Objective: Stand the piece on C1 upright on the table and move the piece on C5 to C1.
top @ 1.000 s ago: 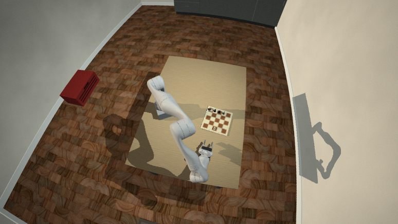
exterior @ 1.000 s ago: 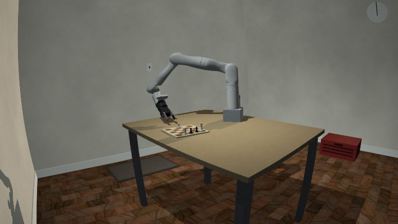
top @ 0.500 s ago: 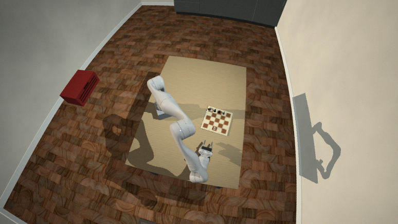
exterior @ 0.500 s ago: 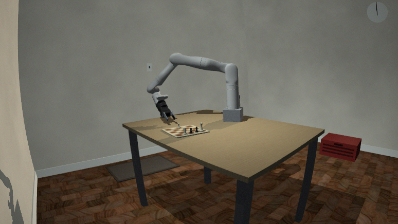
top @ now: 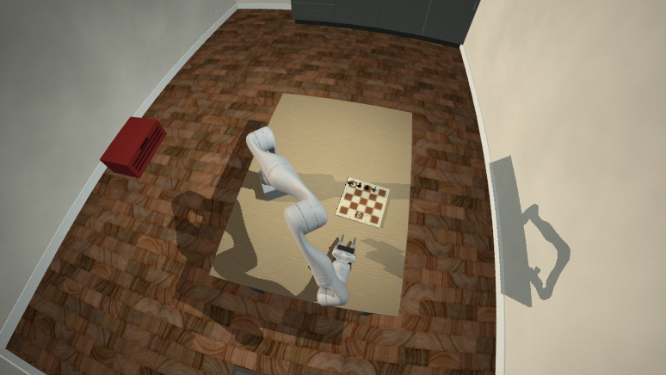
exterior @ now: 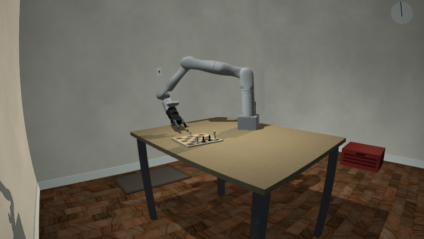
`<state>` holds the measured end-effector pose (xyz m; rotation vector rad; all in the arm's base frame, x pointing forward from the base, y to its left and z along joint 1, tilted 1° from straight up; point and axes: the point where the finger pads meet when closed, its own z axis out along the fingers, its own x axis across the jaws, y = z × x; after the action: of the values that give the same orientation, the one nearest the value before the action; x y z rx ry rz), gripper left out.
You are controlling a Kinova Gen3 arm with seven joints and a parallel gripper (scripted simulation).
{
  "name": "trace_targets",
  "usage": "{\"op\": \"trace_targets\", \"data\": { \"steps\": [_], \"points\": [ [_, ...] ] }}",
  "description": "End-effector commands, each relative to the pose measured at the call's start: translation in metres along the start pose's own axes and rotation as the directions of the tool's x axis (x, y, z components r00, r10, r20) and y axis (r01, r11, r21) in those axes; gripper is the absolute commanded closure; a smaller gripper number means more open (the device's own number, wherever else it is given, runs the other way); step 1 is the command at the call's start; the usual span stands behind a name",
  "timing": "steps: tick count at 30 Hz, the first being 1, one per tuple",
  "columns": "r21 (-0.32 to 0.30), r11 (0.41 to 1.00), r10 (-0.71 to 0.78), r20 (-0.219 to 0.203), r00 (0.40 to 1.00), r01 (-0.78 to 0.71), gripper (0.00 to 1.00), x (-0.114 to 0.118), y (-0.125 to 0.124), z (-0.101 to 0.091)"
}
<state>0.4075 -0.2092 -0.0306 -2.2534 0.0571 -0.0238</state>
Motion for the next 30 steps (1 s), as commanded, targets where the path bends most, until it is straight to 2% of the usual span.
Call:
{"op": "trace_targets", "data": {
  "steps": [1, 25, 30],
  "points": [
    [-0.001, 1.000, -0.001, -0.001, 1.000, 0.001, 0.00, 0.001, -0.001, -0.001],
    [-0.001, 1.000, 0.000, 0.000, 1.000, 0.000, 0.00, 0.001, -0.002, -0.002],
    [-0.001, 1.000, 0.002, 0.001, 1.000, -0.002, 0.00, 0.001, -0.015, -0.012]
  ]
}}
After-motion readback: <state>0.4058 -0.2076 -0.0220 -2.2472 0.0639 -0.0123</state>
